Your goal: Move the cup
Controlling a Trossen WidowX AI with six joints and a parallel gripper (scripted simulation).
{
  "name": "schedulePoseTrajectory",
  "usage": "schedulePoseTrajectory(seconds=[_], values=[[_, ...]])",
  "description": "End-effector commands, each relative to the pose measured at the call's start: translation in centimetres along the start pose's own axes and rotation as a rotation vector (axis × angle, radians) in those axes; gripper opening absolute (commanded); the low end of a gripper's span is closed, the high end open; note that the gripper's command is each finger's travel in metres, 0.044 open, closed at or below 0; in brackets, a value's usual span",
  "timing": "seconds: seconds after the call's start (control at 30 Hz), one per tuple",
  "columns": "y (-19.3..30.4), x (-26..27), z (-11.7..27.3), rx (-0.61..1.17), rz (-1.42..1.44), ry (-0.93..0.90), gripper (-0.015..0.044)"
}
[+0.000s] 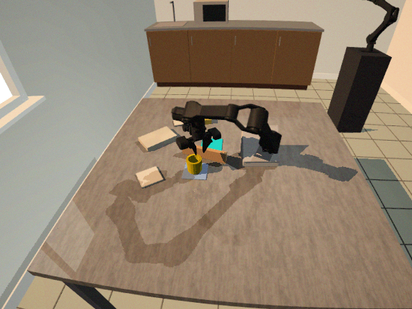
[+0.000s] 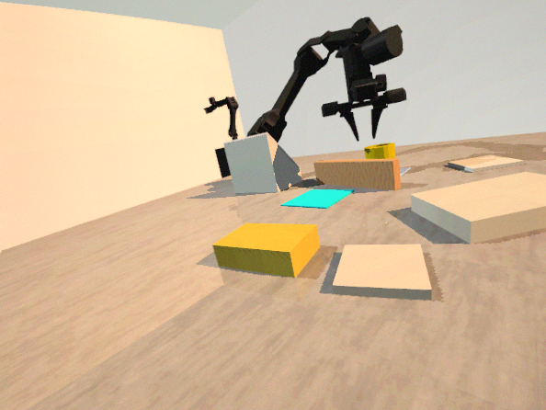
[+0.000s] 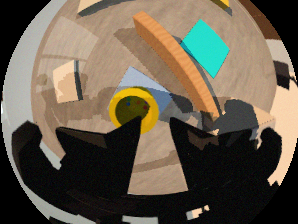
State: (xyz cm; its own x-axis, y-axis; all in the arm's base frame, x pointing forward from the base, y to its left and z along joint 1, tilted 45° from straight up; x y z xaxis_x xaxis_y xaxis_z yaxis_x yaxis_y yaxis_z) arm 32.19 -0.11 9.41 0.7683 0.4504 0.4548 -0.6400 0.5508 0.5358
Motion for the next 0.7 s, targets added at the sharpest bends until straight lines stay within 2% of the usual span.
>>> schedulePoseTrajectory(seconds=[0.0, 0.67], values=[[0.0, 0.1, -0.7, 0.004, -0.005, 0.0, 0.0166], [0.1, 0.1, -4.0, 0.005, -0.004, -0.001, 0.0166]])
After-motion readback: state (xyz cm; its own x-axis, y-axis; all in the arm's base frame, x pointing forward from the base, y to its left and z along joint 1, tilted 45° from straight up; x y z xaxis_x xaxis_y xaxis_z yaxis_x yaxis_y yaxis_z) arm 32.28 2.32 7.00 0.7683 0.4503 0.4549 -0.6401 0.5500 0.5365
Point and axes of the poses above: the point midway between the two fingers, 35 mm back from their tips, its own z axis back along the fingers, its own x axis across the jaws, y = z × x, the point moved 3 cm from there along z, back along the fingers, and after that the axes turned 13 degrees about z, right-handed, at the moved point
